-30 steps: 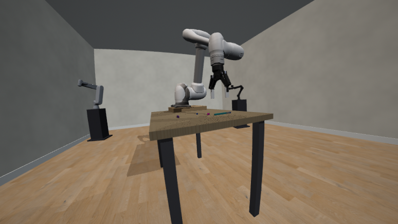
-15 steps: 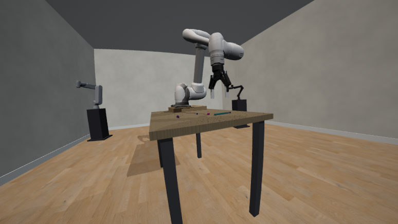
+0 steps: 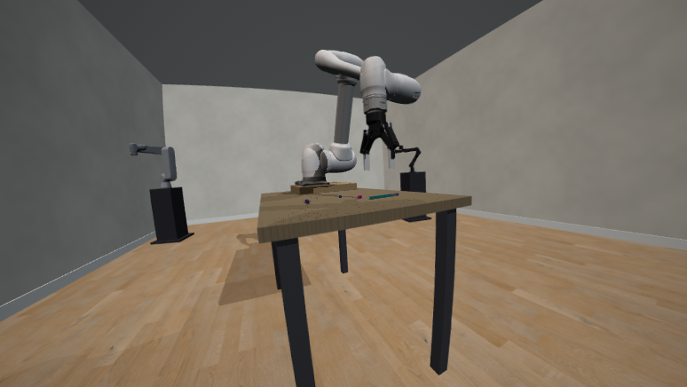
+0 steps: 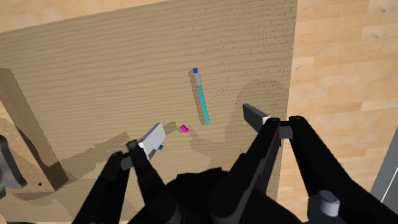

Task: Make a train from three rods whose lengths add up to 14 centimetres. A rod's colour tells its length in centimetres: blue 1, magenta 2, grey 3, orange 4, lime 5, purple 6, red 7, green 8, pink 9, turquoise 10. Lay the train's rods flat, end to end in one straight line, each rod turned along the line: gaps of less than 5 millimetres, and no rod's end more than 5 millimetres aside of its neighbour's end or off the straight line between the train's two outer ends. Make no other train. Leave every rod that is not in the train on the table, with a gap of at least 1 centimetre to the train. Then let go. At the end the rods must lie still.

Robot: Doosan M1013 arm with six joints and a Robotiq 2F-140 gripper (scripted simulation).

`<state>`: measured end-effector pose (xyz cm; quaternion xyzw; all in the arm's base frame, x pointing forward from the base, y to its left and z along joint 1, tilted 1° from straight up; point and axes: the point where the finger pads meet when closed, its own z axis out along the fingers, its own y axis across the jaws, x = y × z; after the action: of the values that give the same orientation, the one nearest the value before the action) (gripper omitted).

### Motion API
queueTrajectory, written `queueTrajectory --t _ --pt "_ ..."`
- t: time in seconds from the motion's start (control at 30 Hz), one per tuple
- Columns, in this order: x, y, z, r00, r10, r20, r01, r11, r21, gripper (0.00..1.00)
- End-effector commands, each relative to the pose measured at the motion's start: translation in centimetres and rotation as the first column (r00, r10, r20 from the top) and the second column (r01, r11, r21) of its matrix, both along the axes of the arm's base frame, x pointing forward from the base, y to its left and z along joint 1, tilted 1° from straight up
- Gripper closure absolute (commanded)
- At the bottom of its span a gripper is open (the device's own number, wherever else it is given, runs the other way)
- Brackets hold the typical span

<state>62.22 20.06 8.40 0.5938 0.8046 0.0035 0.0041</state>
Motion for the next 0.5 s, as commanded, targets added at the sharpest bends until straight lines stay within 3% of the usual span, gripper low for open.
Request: queueTrajectory --t 0.0,0.47 --pt "0.17 -0.10 0.51 1.000 0.004 0.005 -0.004 1.000 -0.001 0.00" --pt "0.17 -0.10 0.93 1.000 0.004 0.005 -0.004 1.000 -0.001 0.00"
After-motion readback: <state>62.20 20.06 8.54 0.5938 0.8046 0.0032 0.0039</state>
